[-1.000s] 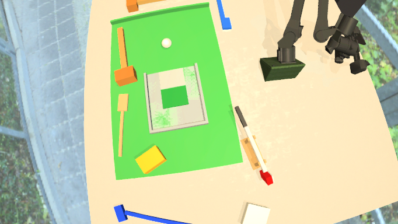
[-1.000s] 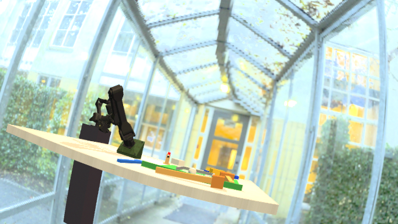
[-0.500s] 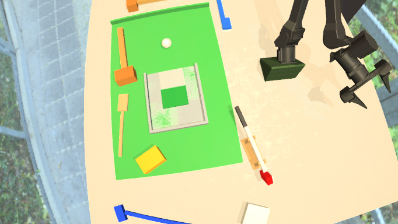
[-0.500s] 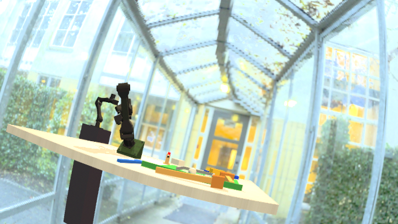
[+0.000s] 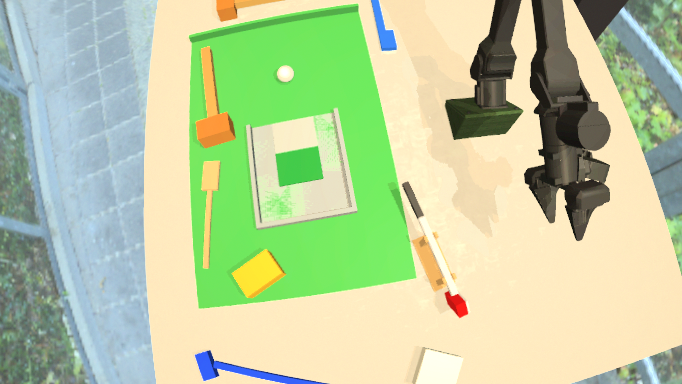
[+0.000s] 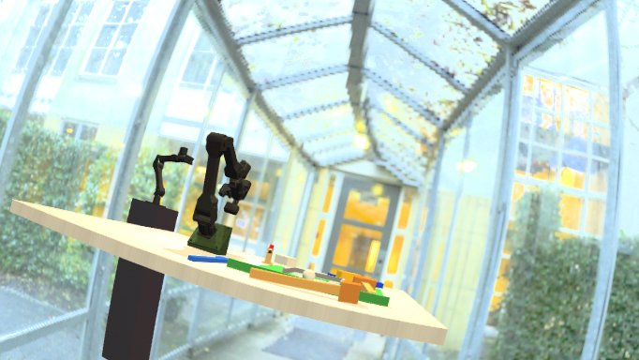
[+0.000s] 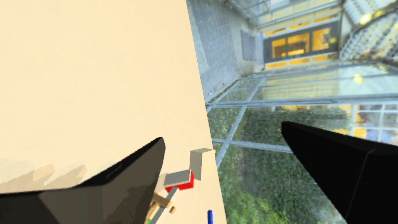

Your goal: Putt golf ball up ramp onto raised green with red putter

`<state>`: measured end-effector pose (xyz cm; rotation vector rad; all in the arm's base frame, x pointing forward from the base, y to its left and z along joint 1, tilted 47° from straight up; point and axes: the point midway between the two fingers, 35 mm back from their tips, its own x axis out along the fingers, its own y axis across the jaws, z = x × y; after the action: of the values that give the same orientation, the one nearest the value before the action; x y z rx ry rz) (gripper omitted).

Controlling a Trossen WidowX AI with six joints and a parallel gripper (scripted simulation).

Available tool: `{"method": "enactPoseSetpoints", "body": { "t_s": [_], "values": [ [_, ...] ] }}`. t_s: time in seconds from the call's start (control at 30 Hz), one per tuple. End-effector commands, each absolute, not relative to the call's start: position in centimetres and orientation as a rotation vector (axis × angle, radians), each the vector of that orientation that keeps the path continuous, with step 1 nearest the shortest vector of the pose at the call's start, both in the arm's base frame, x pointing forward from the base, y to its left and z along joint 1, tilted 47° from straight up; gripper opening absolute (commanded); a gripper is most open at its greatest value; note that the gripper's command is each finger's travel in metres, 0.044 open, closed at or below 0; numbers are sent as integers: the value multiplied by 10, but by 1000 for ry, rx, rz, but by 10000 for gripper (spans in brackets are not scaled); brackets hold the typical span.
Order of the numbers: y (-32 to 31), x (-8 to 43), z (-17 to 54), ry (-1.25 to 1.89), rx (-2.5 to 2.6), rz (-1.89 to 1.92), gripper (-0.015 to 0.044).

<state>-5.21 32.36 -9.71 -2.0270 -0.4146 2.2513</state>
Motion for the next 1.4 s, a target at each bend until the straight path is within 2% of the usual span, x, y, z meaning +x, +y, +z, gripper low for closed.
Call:
{"method": "enactPoseSetpoints", "body": {
  "t_s": [0.0,0.33,0.53,1.37],
  "values": [
    [316,22,-104,134,-2072,2052,440],
    [259,136,-101,909,-2017,1626,440],
    [202,198,-87,1436,-1866,1252,440],
    [174,208,-114,1472,-1854,1221,440]
  ]
}}
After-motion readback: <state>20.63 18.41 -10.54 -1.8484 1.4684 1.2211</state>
